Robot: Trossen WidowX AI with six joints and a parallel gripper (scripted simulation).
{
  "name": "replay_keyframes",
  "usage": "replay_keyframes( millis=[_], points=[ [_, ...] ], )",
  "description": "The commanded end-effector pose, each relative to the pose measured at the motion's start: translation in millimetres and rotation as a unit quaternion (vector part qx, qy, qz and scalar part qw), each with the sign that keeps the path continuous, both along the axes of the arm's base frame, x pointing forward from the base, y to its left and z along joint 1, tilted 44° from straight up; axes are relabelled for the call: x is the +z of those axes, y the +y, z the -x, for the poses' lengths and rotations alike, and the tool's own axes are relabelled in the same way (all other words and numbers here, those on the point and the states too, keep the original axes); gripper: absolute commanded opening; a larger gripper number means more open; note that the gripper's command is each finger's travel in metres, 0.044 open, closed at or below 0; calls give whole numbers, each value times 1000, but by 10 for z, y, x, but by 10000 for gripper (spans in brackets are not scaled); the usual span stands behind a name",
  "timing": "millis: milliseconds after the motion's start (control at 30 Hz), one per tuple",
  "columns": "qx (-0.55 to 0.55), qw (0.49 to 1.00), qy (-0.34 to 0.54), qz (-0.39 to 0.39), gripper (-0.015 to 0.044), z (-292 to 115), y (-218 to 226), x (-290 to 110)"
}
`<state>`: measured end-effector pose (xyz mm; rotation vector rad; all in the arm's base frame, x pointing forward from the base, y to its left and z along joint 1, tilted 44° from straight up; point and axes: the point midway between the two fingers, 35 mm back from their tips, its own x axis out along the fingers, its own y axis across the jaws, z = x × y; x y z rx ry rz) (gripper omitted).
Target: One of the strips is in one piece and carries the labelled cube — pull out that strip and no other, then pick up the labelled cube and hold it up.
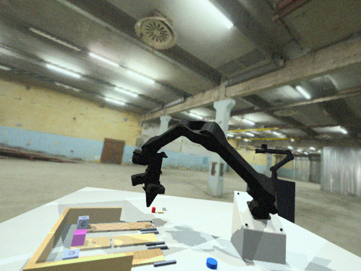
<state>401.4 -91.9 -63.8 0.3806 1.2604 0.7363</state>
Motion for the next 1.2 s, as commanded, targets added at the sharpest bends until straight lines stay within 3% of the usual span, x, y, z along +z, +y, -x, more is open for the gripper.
replay_keyframes(
  millis=[0, 1167],
  points=[
    [5, 1000, 0, 2, 0, -22, 40, -57],
    [5, 1000, -1, 1, 0, -89, 436, -471]
  ],
)
